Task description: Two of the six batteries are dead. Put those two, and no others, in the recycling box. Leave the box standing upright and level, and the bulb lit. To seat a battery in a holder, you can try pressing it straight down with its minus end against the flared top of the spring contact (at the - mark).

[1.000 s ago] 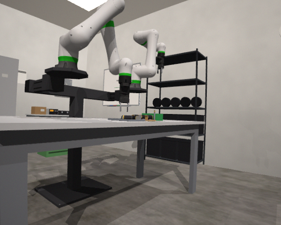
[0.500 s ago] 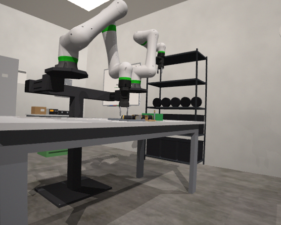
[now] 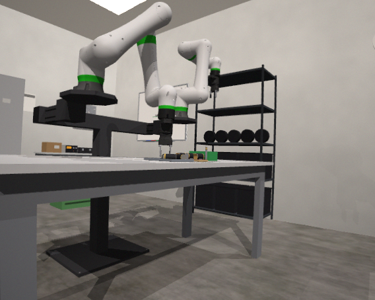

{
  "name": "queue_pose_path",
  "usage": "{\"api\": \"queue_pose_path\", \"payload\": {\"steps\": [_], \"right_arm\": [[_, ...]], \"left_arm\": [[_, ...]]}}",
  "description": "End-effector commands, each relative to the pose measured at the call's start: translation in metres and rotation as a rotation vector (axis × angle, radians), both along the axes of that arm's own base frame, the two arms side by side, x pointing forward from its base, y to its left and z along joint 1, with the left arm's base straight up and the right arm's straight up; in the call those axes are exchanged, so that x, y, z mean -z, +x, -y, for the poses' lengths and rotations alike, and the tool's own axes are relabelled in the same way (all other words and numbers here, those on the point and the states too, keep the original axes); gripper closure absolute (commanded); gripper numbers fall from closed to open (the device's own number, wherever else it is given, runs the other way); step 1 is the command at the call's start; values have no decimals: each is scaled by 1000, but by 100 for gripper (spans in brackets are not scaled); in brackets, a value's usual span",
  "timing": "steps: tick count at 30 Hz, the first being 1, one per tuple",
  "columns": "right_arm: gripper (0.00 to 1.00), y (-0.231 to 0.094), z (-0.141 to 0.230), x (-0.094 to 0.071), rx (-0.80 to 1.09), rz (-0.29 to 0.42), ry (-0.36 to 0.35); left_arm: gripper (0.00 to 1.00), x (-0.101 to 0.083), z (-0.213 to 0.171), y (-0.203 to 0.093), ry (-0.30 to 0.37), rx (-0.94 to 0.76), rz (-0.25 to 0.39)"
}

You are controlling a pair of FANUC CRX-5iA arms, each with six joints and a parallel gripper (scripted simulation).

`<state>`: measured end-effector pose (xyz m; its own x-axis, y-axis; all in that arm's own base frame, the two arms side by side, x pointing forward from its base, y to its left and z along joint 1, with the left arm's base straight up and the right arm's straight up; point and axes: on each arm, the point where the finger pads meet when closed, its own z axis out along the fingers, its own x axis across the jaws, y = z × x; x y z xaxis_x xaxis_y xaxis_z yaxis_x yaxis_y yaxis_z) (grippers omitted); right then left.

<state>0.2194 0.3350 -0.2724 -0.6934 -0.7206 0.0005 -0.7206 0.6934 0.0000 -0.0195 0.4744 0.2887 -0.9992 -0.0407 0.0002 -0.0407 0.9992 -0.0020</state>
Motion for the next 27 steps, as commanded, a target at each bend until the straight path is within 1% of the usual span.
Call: {"api": "queue_pose_path", "payload": {"steps": [1, 7, 8, 27], "right_arm": [[10, 0, -1, 1, 0, 1, 2], [10, 0, -1, 1, 0, 1, 2], [43, 0, -1, 1, 0, 1, 2], [43, 0, -1, 1, 0, 1, 2]], "left_arm": [[0, -1, 0, 0, 2, 0, 0], [0, -1, 0, 0, 2, 0, 0], [0, -1, 0, 0, 2, 0, 0], [0, -1, 0, 0, 2, 0, 0]]}}
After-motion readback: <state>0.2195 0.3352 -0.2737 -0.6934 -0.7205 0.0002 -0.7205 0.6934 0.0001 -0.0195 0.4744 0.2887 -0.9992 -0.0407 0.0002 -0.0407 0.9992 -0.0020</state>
